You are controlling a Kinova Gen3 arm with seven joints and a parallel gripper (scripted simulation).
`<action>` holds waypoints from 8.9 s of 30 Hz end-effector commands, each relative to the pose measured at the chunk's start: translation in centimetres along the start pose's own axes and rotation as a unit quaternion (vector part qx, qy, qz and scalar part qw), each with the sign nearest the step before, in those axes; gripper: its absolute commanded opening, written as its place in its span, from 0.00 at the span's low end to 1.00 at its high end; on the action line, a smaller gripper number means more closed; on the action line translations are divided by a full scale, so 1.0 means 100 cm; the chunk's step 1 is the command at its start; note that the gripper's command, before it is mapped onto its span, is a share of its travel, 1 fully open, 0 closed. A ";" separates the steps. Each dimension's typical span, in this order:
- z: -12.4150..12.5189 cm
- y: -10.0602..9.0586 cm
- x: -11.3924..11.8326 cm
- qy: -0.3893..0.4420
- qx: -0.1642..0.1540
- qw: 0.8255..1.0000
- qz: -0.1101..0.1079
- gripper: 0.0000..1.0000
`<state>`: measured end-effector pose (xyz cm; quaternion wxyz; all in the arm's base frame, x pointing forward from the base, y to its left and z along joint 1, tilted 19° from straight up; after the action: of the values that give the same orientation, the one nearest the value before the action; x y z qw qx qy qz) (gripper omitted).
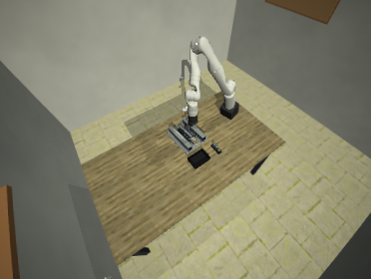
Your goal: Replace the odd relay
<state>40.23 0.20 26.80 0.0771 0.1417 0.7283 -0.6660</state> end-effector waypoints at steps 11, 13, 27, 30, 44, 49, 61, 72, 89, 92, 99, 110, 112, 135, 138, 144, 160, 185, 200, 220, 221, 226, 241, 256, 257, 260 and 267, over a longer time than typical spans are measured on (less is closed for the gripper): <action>0.003 -0.004 -0.001 0.000 0.000 1.000 0.001 1.00; 0.003 -0.005 -0.001 0.000 0.000 1.000 0.001 1.00; 0.005 -0.008 -0.002 0.000 0.000 1.000 0.001 1.00; 0.006 -0.008 -0.002 0.000 0.000 1.000 0.001 1.00; 0.007 -0.009 -0.002 0.000 0.000 1.000 0.001 1.00; 0.007 -0.010 -0.002 0.000 0.000 1.000 0.001 1.00; 0.007 -0.010 -0.002 0.000 0.000 1.000 0.001 1.00; 0.007 -0.010 -0.002 0.000 0.000 1.000 0.001 1.00; 0.019 0.001 -0.004 0.000 0.000 1.000 0.001 1.00; 0.028 0.008 -0.005 0.000 0.000 1.000 0.001 1.00; 0.049 0.026 -0.009 0.000 0.000 1.000 0.001 1.00; 0.076 0.047 -0.013 0.000 0.003 1.000 0.002 1.00; 0.082 0.053 -0.014 0.000 0.002 1.000 0.002 1.00; 0.135 0.103 -0.022 0.000 0.001 1.000 0.001 1.00; 0.135 0.099 -0.022 -0.001 0.005 1.000 0.003 1.00; 0.131 0.098 -0.021 0.000 0.003 1.000 0.002 1.00; 0.126 0.096 -0.020 0.001 0.001 1.000 0.001 1.00; 0.123 0.091 -0.020 0.000 0.001 1.000 0.001 1.00; 0.121 0.130 -0.020 0.000 0.001 1.000 0.001 1.00; 0.117 0.135 -0.020 0.000 0.001 1.000 0.001 1.00; 0.117 0.135 -0.020 0.000 0.001 1.000 0.001 1.00; 0.118 0.133 -0.020 0.001 0.001 1.000 0.001 1.00; 0.118 0.129 -0.020 0.000 0.000 1.000 0.001 1.00; 0.120 0.127 -0.020 0.000 0.000 1.000 0.001 1.00; 0.120 0.126 -0.020 0.000 0.000 1.000 0.001 1.00; 0.120 0.126 -0.020 0.000 0.000 1.000 0.001 1.00; 0.121 0.125 -0.020 0.000 0.001 1.000 0.001 1.00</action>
<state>45.06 -11.00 14.22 0.0773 0.1416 0.7283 -0.6660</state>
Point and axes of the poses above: the point where the finger pads meet when closed, its own y axis out along the fingers, its own x axis across the jaws, z = x × y, the point moved 6 cm from there along -y, back along the fingers, and after that the axes turned 9 degrees about y, right-handed, at the moved point
